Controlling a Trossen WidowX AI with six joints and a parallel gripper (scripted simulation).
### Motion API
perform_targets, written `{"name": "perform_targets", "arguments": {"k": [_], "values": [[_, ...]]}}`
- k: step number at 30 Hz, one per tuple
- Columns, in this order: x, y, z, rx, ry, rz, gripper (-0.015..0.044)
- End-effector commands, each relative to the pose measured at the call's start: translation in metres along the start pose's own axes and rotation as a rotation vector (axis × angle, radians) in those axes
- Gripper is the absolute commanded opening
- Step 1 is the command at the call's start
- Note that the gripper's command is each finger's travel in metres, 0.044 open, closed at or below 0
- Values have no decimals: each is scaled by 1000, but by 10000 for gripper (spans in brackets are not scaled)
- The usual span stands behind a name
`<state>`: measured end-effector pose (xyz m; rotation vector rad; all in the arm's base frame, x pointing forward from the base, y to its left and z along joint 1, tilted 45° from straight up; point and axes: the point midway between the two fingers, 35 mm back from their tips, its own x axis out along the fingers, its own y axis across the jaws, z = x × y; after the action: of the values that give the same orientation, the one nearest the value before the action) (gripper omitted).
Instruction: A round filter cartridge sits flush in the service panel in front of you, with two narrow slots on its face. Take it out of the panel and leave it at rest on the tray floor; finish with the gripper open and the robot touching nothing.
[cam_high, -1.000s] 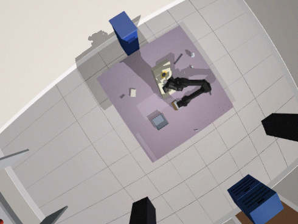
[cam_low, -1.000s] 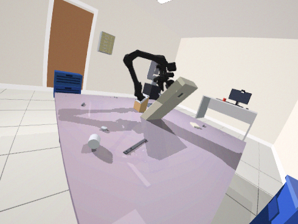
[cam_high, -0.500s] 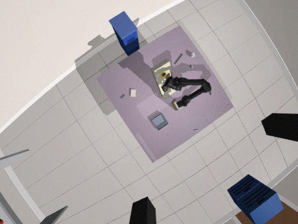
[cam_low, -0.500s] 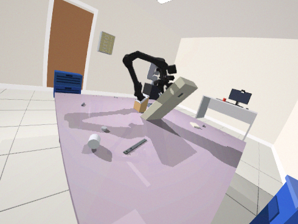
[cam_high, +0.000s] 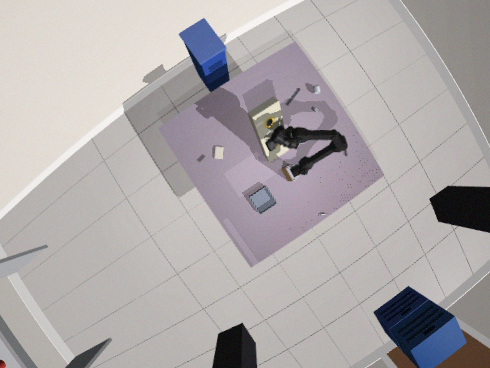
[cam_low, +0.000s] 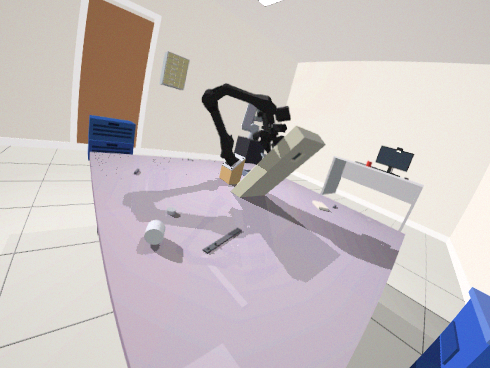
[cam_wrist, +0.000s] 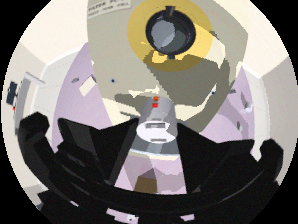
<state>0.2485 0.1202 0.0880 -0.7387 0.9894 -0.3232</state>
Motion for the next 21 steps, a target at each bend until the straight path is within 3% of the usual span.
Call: {"name": "perform_targets", "arguments": {"k": [1,2,9,21], "values": [[-2,0,4,2,0,0,22],[-4,0,8,2,0,0,0],[-13,1,23,1,-1,2,0],[-70,4,29,-1,3,9,0]]}}
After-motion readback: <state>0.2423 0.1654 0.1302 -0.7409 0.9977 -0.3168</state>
